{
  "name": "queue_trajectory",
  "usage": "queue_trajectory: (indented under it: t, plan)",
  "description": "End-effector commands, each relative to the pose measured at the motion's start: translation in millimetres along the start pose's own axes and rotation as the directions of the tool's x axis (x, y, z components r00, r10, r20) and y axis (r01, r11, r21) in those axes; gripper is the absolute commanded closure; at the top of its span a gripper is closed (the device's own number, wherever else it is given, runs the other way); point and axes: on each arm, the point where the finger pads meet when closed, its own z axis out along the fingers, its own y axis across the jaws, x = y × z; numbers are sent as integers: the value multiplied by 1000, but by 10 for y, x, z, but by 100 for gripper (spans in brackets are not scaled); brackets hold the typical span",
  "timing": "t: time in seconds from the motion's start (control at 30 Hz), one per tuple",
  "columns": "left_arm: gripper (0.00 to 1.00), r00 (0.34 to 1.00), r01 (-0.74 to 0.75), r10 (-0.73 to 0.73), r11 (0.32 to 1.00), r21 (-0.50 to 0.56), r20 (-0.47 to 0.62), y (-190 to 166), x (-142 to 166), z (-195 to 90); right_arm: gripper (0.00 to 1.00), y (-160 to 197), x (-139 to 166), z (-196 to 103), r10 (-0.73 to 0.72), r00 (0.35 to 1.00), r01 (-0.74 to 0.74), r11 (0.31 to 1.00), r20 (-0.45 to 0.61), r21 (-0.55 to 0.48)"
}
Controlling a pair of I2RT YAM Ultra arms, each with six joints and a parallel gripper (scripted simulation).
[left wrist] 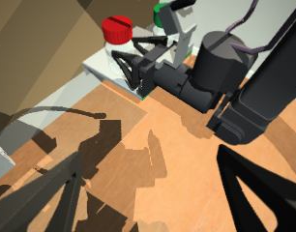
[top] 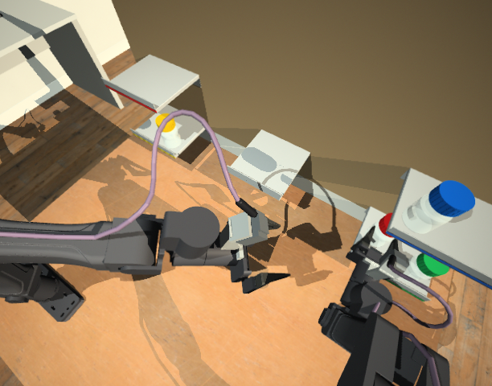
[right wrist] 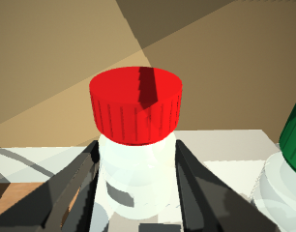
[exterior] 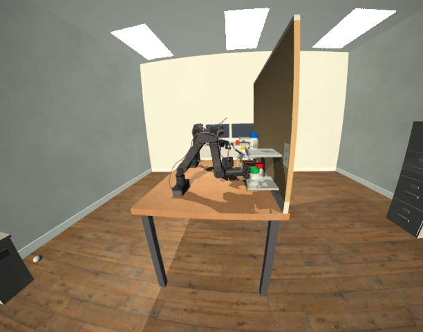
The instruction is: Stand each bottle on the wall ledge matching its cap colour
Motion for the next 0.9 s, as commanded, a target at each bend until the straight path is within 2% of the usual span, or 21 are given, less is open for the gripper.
queue_trajectory:
  t: [0.0,0.13,0.17,0.2,0.23,0.87]
  plan:
    - [0,998,9,-8,1000,-8,65,51,-309,-114,57,-32,-37,22,1,1000,-1,1000,10,8]
    - [0,998,9,-8,1000,-8,65,51,-309,-114,57,-32,-37,22,1,1000,-1,1000,10,8]
    - [0,998,9,-8,1000,-8,65,51,-309,-114,69,-41,-38,11,1,1000,-1,1000,9,10]
    - [0,998,9,-8,1000,-8,65,51,-309,-114,57,-41,-38,11,1,1000,-1,1000,9,10]
    - [0,998,9,-8,1000,-8,65,51,-309,-114,51,-41,-38,11,1,1000,-1,1000,9,10]
    - [0,998,9,-8,1000,-8,65,51,-309,-114,51,-104,33,-238,1,1000,-1,999,-15,32]
